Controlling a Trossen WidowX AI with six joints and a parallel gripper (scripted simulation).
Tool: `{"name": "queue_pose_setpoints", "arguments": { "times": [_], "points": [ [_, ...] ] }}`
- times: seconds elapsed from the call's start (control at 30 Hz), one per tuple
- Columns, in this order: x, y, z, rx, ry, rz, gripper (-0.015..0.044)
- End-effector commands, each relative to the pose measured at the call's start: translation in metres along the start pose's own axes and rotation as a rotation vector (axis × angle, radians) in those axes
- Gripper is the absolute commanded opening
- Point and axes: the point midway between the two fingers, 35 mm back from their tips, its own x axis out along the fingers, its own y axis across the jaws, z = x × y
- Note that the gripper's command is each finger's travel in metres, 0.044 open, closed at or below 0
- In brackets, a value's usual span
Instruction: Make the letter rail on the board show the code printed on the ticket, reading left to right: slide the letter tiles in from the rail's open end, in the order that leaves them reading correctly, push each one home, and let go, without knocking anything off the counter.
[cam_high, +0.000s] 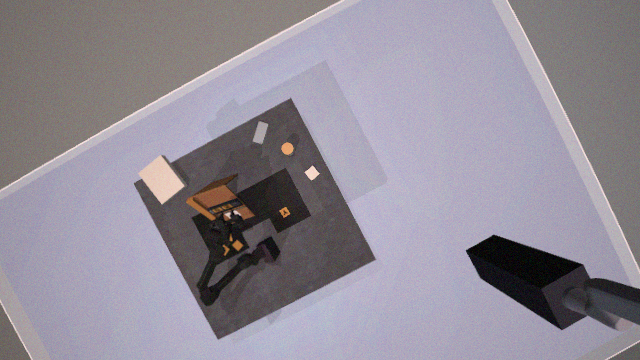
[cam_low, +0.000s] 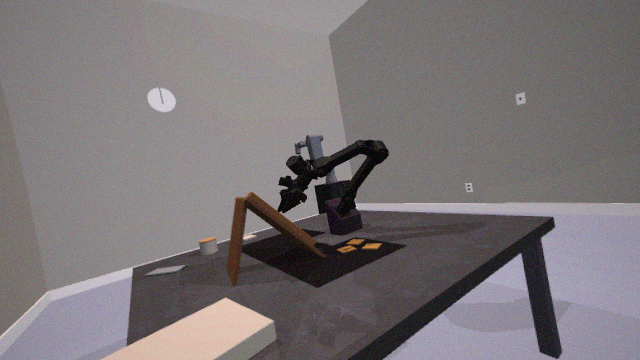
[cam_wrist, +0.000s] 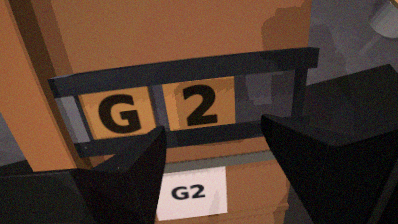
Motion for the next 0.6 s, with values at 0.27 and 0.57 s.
{"name": "queue_pose_setpoints", "arguments": {
  "times": [0.27, 0.57],
  "points": [
    [-0.004, 0.0024, 0.0014, -0.008, -0.004, 0.004, 0.0295],
    [-0.0052, 0.0032, 0.0019, -0.008, -0.004, 0.004, 0.0295]
  ]
}}
